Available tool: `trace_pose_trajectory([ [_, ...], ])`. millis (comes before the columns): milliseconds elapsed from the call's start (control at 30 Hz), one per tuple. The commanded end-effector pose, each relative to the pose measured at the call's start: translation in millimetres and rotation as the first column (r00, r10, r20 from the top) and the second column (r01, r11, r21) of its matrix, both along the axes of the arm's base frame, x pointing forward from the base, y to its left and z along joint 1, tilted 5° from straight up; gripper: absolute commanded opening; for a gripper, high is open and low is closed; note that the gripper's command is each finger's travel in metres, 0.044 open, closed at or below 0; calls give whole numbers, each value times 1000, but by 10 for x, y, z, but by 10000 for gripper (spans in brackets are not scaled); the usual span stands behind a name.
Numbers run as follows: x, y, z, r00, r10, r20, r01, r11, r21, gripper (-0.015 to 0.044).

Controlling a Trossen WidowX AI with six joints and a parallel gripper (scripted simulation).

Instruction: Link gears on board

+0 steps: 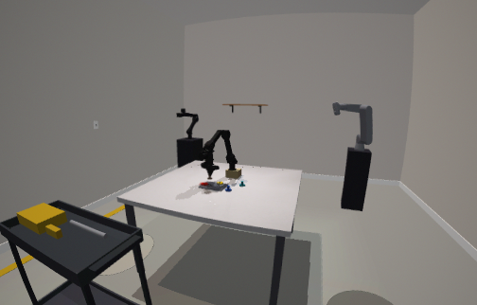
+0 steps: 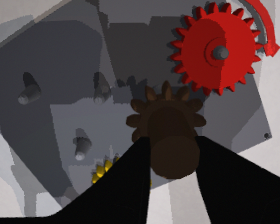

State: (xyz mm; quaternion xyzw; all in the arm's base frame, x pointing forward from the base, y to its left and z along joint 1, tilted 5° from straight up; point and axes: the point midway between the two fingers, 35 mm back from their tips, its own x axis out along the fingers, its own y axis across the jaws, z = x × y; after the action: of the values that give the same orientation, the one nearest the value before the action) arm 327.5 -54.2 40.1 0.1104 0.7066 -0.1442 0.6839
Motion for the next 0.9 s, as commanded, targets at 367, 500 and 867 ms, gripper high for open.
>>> trace_pose_trajectory([
  [367,-13,-8,-67,994,112,-9,-112,994,1,0],
  [500,-19,-13,-129,981,192,-13,-192,981,5,0],
  [867,-21,-25,-275,985,172,-12,-172,985,4,0],
])
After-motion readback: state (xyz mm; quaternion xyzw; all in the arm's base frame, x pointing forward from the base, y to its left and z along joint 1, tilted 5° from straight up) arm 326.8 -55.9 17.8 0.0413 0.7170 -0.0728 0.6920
